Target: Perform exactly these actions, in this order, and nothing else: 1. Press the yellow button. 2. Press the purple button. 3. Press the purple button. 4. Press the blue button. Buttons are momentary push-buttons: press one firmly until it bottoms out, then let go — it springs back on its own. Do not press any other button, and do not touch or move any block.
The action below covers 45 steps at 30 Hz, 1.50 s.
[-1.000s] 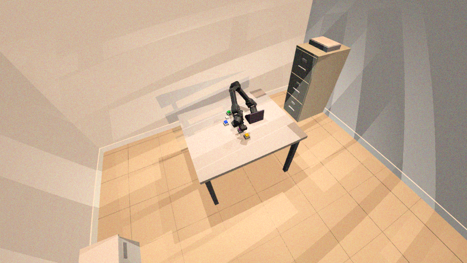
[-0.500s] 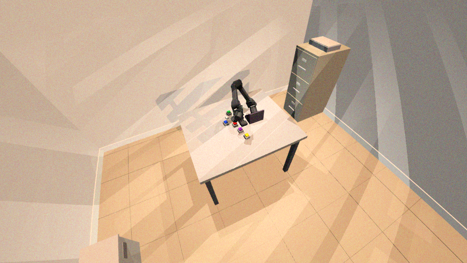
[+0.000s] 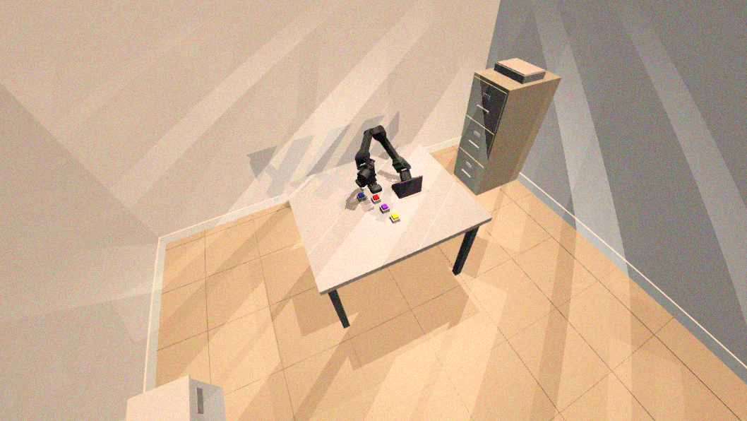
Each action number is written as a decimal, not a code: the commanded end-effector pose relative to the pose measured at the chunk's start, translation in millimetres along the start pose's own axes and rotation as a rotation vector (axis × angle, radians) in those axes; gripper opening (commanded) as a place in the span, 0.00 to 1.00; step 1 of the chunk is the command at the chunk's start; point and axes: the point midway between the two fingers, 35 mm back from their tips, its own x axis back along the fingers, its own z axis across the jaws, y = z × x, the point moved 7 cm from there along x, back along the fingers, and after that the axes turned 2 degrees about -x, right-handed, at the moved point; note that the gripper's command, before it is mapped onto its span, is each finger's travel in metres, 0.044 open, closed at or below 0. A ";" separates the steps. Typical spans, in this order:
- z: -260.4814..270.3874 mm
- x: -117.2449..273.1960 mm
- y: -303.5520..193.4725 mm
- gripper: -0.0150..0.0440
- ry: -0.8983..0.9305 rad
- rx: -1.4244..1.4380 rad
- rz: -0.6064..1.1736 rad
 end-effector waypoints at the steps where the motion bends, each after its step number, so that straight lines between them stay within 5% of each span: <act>1: -62.1 1.3 31.1 0.29 -0.013 -0.006 -0.006; 11: -93.4 -3.1 41.0 0.29 -0.027 -0.009 -0.004; 17: -95.5 -62.0 40.9 0.29 -0.029 -0.010 -0.005; 45: -96.7 -95.0 41.0 0.29 -0.031 -0.010 -0.005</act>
